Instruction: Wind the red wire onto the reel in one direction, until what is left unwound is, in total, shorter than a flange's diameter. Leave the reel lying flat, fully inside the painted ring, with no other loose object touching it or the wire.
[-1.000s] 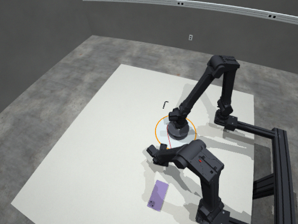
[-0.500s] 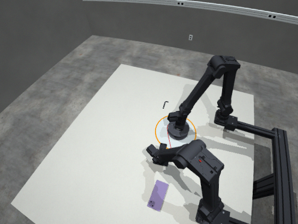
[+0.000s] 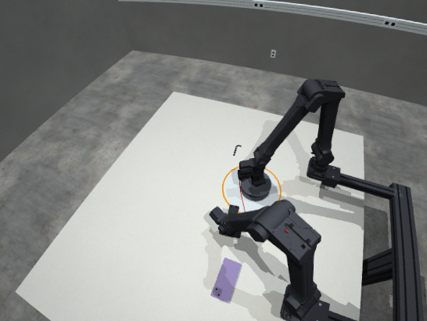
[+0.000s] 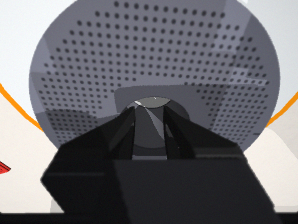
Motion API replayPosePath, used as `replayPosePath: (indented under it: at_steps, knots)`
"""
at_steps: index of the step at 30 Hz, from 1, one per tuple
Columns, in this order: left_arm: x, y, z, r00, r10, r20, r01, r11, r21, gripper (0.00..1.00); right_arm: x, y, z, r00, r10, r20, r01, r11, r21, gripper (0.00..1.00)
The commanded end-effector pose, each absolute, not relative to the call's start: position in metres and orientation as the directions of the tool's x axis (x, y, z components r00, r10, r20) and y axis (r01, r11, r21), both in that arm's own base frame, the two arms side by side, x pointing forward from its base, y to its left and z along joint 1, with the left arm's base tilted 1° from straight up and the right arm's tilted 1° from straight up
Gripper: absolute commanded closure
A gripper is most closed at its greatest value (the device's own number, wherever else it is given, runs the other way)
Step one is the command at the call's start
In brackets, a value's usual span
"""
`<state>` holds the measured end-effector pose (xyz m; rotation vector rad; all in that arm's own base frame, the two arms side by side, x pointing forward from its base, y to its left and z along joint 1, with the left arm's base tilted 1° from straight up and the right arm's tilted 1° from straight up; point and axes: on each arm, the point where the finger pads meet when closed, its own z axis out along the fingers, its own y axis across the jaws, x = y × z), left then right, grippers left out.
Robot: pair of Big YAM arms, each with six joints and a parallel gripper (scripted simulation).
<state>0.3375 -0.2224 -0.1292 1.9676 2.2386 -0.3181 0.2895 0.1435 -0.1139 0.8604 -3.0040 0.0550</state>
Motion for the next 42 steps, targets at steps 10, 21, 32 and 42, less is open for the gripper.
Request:
replayPosePath:
  at_steps: [10,21,32,42]
  knots:
    - [0.35,-0.231,-0.128,-0.116,0.955,-0.273,0.993,0.106,-0.052,1.0,0.303,0.148,-0.108,-0.825,-0.566,0.002,-0.565,0.824,-0.025,0.48]
    - [0.35,-0.231,-0.128,-0.116,0.955,-0.273,0.993,0.106,-0.052,1.0,0.326,0.155,-0.117,-0.825,-0.566,0.002,-0.565,0.824,-0.025,0.48]
    - [0.35,-0.228,-0.129,-0.183,0.935,-0.304,0.983,0.173,-0.058,1.0,0.33,0.155,-0.124,-0.842,-0.539,0.001,-0.539,0.842,-0.025,0.48]
    - [0.341,-0.222,-0.134,-0.194,0.929,-0.316,0.981,0.185,-0.057,1.0,0.33,0.155,-0.124,-0.996,-0.093,-0.011,-0.093,0.995,-0.022,0.48]
